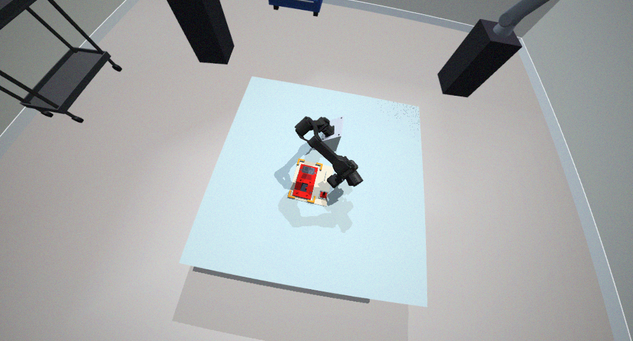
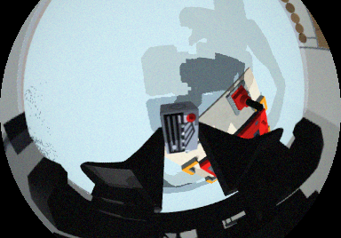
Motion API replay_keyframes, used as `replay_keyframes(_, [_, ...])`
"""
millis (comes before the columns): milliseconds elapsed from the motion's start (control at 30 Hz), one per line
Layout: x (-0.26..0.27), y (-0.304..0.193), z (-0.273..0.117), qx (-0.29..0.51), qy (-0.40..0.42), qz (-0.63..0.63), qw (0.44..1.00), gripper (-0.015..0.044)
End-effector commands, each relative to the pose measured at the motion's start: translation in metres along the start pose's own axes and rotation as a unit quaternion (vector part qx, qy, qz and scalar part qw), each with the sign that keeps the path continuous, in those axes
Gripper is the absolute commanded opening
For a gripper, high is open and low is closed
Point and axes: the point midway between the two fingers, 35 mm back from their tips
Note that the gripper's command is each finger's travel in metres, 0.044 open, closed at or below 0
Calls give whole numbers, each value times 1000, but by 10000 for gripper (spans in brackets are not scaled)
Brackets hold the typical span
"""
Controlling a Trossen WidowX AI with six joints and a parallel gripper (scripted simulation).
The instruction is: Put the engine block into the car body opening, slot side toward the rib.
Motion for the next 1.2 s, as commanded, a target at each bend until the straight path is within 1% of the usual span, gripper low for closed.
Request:
replay_keyframes(0, [-1, 1, -15, -4, 0, 4, 1000, 0])
replay_keyframes(733, [4, -5, -81, -2, 1, 4, 1000, 0])
replay_keyframes(933, [3, -6, -83, -2, 1, 8, 1000, 0])
replay_keyframes(1167, [-12, -12, -78, -8, 4, 39, 999, 0])
Point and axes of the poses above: the point midway between the two fingers, 35 mm back from their tips, its own z axis out along the fingers, its own x axis across the jaws, y = z × x, and after that the axes turned 14 degrees about -z, right-handed
